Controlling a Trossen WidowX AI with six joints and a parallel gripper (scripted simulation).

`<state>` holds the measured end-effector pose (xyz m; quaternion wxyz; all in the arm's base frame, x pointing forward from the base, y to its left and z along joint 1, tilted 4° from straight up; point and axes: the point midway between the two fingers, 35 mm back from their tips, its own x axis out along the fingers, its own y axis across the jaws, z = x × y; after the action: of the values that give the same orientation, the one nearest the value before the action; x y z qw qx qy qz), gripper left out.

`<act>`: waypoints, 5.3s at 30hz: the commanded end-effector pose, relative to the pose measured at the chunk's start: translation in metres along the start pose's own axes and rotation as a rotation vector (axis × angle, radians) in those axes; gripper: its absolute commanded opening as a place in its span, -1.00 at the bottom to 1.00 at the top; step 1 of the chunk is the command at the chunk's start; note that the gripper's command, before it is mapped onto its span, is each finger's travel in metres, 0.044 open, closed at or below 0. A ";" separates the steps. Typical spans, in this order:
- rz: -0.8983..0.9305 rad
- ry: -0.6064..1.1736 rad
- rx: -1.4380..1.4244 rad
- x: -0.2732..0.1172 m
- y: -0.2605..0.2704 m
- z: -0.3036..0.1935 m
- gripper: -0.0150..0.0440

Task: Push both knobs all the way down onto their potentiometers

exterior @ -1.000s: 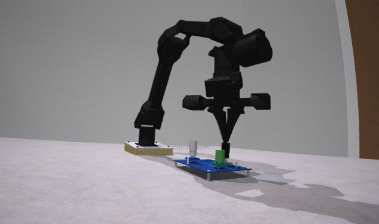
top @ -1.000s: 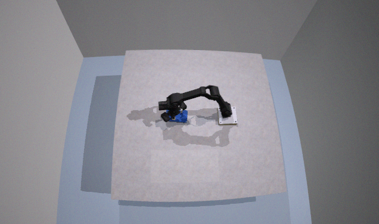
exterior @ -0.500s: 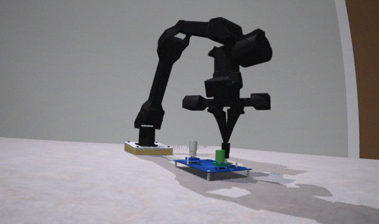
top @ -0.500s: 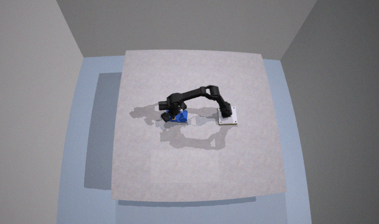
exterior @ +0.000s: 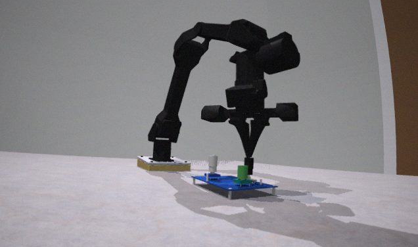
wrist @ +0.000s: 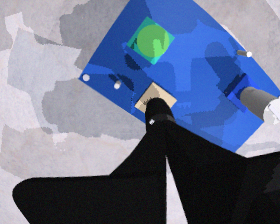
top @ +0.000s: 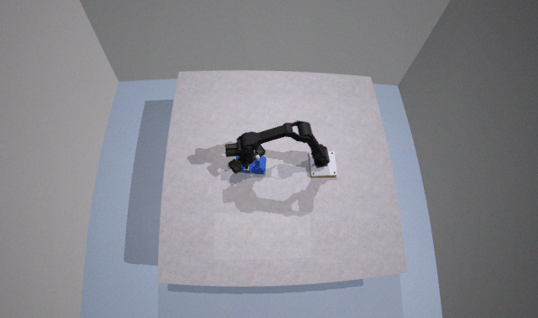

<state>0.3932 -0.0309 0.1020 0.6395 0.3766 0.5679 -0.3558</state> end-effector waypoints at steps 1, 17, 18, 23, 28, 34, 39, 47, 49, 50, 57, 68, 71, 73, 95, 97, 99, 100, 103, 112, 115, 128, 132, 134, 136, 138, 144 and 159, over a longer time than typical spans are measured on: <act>-0.004 0.006 0.005 0.008 0.001 0.000 -0.49; -0.004 0.006 0.005 0.010 0.001 0.000 -0.49; -0.004 0.006 0.005 0.011 0.001 0.000 -0.49; -0.004 0.006 0.005 0.012 0.001 0.000 -0.49; -0.004 0.006 0.005 0.012 0.001 0.000 -0.49; -0.004 0.006 0.005 0.013 0.001 0.000 -0.49; -0.004 0.006 0.005 0.014 0.001 0.000 -0.49; -0.004 0.006 0.005 0.014 0.001 0.000 -0.49; -0.004 0.006 0.005 0.015 0.001 0.000 -0.49; -0.004 0.006 0.005 0.016 0.001 0.000 -0.49; -0.004 0.006 0.005 0.016 0.001 0.000 -0.49; -0.004 0.006 0.005 0.018 0.001 0.000 -0.49; -0.004 0.006 0.005 0.018 0.001 0.000 -0.49; -0.004 0.006 0.005 0.018 0.001 0.000 -0.49; -0.004 0.006 0.005 0.022 0.001 0.000 -0.49; -0.004 0.006 0.005 0.022 0.001 0.000 -0.49; -0.004 0.006 0.005 0.022 0.001 0.000 -0.49; -0.004 0.006 0.005 0.022 0.001 0.000 -0.49; -0.004 0.006 0.005 0.022 0.001 0.000 -0.49; -0.004 0.006 0.005 0.023 0.001 0.000 -0.49; -0.004 0.006 0.005 0.023 0.001 0.000 -0.49; -0.004 0.006 0.005 0.024 0.001 0.000 -0.49; -0.004 0.006 0.005 0.024 0.001 0.000 -0.49; -0.004 0.006 0.005 0.024 0.001 0.000 -0.49; -0.004 0.006 0.005 0.024 0.001 0.000 -0.49; -0.004 0.006 0.005 0.024 0.001 0.000 -0.49; -0.004 0.006 0.005 0.024 0.001 0.000 -0.49; -0.004 0.006 0.005 0.025 0.001 0.000 -0.49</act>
<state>0.3930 -0.0309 0.0951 0.6435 0.3790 0.5632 -0.3535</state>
